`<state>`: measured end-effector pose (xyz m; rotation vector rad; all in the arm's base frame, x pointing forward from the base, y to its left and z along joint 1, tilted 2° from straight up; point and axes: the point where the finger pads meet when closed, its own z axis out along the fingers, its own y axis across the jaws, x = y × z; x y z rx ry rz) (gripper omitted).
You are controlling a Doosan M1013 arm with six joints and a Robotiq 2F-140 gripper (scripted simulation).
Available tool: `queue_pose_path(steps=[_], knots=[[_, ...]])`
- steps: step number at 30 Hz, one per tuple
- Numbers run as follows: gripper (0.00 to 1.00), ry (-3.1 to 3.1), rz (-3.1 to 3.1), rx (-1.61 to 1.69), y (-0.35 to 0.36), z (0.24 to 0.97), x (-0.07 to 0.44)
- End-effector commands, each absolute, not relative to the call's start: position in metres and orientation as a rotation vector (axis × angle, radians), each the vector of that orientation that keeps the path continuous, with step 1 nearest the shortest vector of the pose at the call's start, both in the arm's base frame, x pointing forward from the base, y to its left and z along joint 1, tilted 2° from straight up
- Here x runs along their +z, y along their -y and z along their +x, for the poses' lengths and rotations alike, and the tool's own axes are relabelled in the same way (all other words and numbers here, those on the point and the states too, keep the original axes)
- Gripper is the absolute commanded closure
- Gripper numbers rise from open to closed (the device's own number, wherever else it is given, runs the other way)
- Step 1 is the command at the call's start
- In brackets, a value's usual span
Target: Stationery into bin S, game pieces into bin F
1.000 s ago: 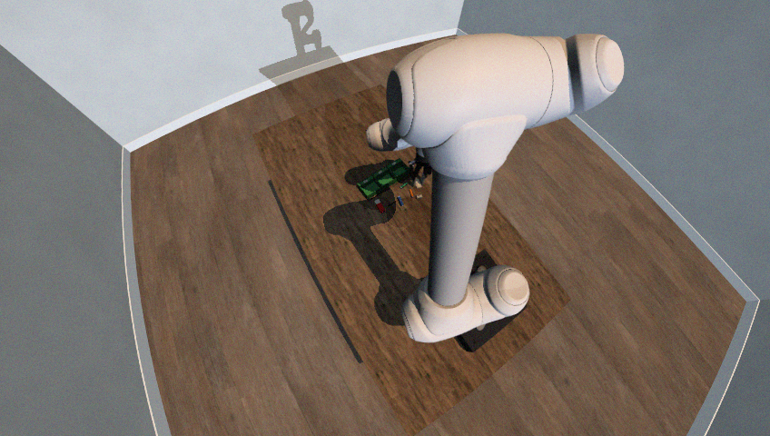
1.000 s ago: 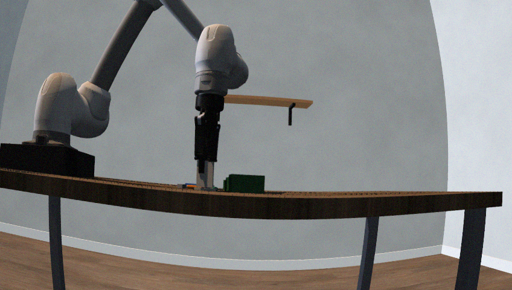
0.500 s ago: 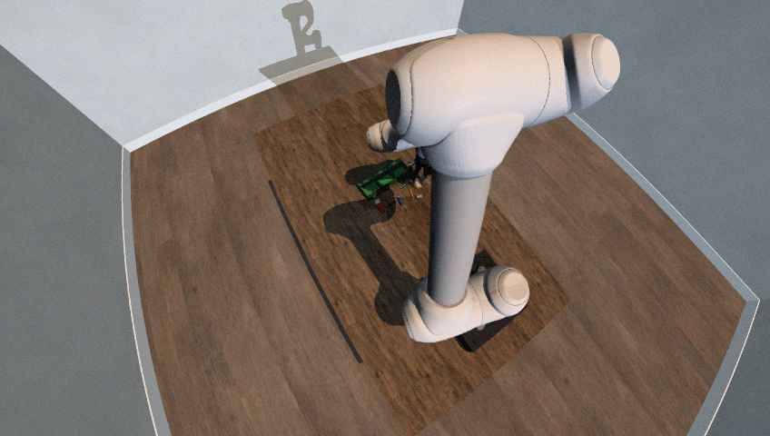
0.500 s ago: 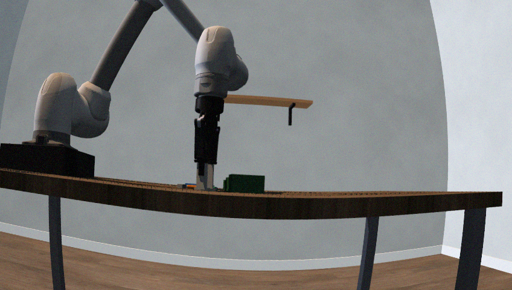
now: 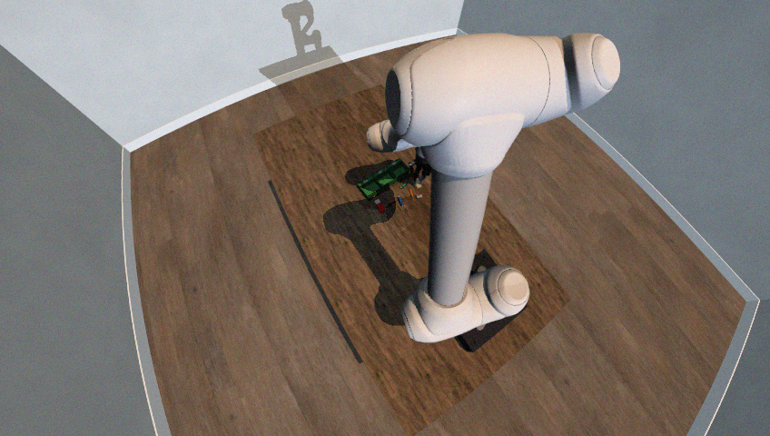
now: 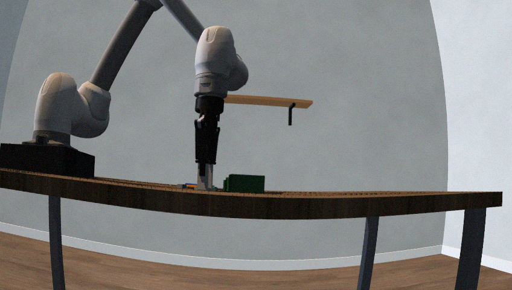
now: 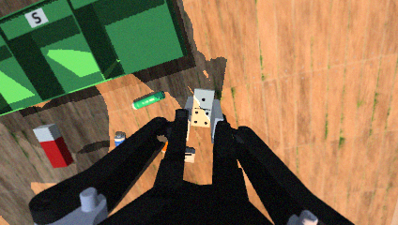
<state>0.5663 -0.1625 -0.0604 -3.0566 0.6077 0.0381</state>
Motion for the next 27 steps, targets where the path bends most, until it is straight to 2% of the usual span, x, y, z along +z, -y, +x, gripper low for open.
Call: queue_pose_path(steps=[1,17,27], knots=[[0.87,-0.608,-3.056,0.038,0.162,0.566,-0.06],[0.87,-0.608,-3.056,0.038,0.162,0.566,-0.06],[0.87,-0.608,-3.056,0.038,0.163,0.567,-0.034]])
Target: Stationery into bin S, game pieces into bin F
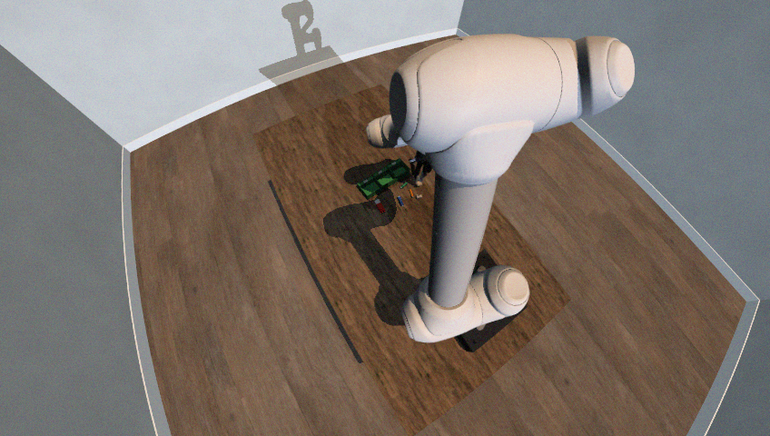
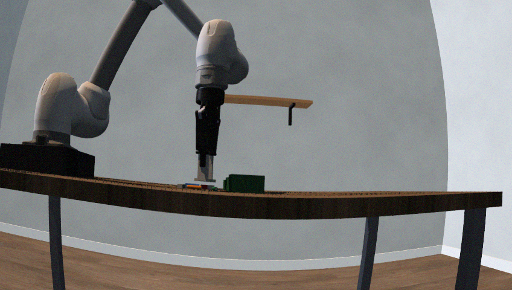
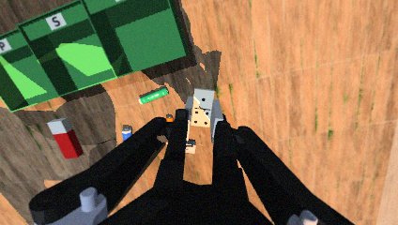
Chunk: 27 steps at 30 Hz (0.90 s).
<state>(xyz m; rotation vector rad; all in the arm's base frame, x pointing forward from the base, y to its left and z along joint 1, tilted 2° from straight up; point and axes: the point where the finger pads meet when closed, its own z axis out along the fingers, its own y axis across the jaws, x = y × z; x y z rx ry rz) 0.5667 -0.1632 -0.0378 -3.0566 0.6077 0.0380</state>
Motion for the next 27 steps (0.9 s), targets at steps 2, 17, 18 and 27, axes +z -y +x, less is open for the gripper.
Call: queue_pose_path(steps=[2,17,18,27], knots=[[0.87,-0.608,-3.056,0.038,0.163,0.567,-0.027],[0.87,-0.608,-3.056,0.038,0.164,0.567,0.0],[0.87,-0.608,-3.056,0.038,0.164,0.567,0.0],[0.87,-0.608,-3.056,0.038,0.164,0.568,0.006]])
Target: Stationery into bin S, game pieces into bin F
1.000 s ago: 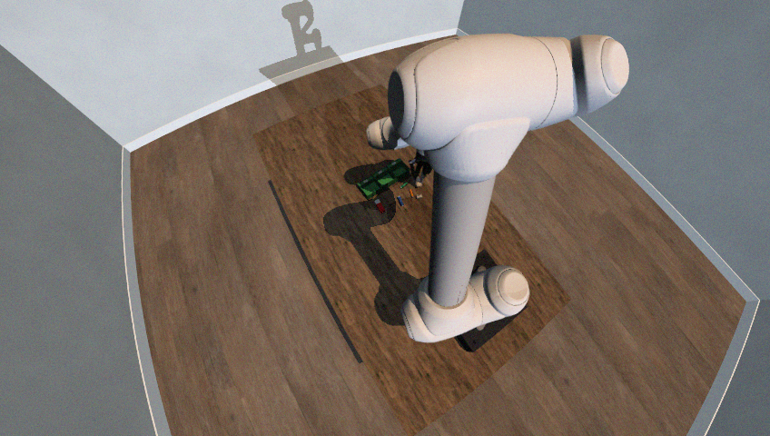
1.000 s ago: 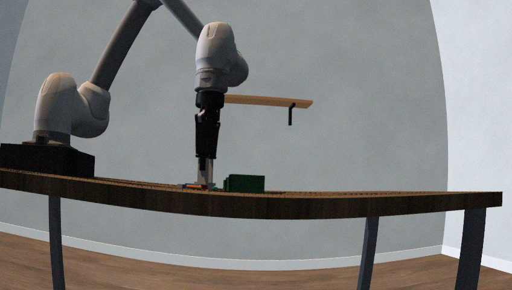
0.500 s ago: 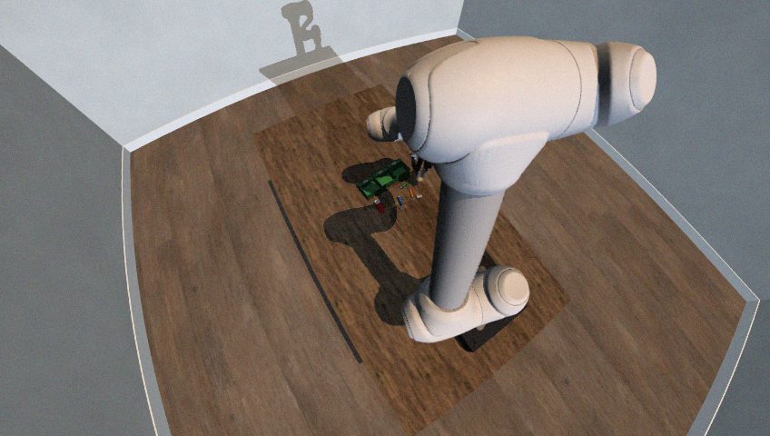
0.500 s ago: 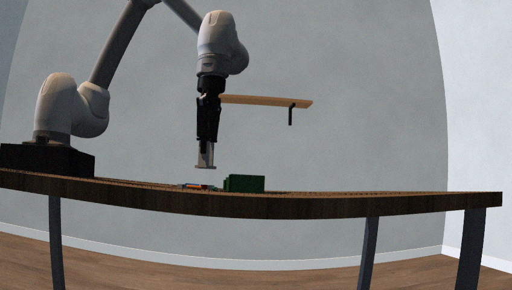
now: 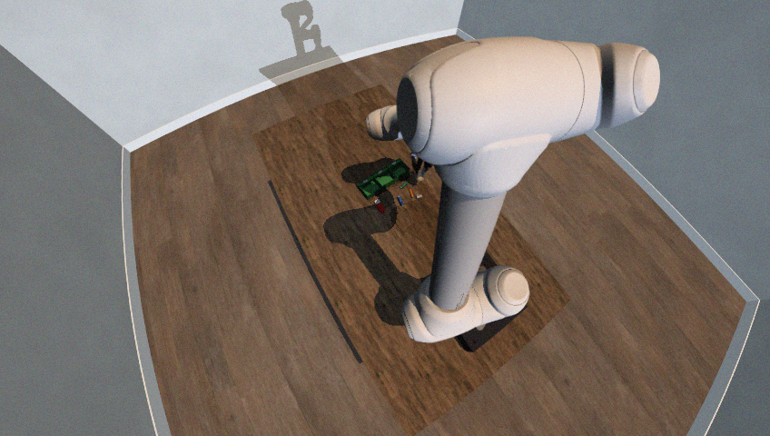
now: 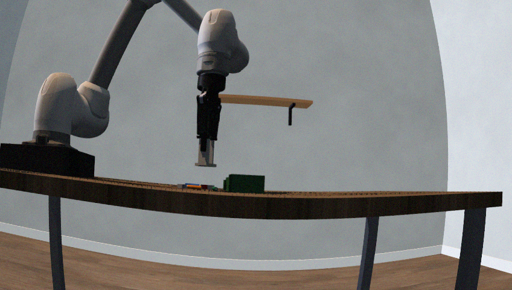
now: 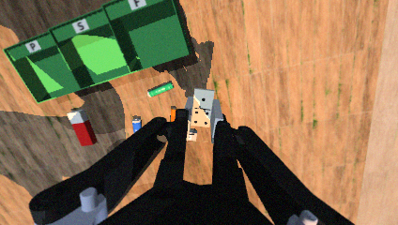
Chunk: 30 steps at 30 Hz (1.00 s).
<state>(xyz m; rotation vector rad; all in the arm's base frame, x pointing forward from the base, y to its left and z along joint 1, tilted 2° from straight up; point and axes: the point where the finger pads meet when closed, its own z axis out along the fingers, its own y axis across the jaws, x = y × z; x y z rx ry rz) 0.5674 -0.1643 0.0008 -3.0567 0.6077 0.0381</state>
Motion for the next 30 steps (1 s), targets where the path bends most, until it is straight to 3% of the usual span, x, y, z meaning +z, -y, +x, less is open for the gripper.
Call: queue_pose_path(steps=[1,10,22,30], knots=[[0.87,-0.608,-3.056,0.038,0.164,0.568,0.006],[0.87,-0.608,-3.056,0.038,0.154,0.595,0.006],[0.87,-1.235,-2.857,0.041,0.127,0.662,0.005],[0.87,-1.554,-2.694,0.044,0.124,0.669,0.005]])
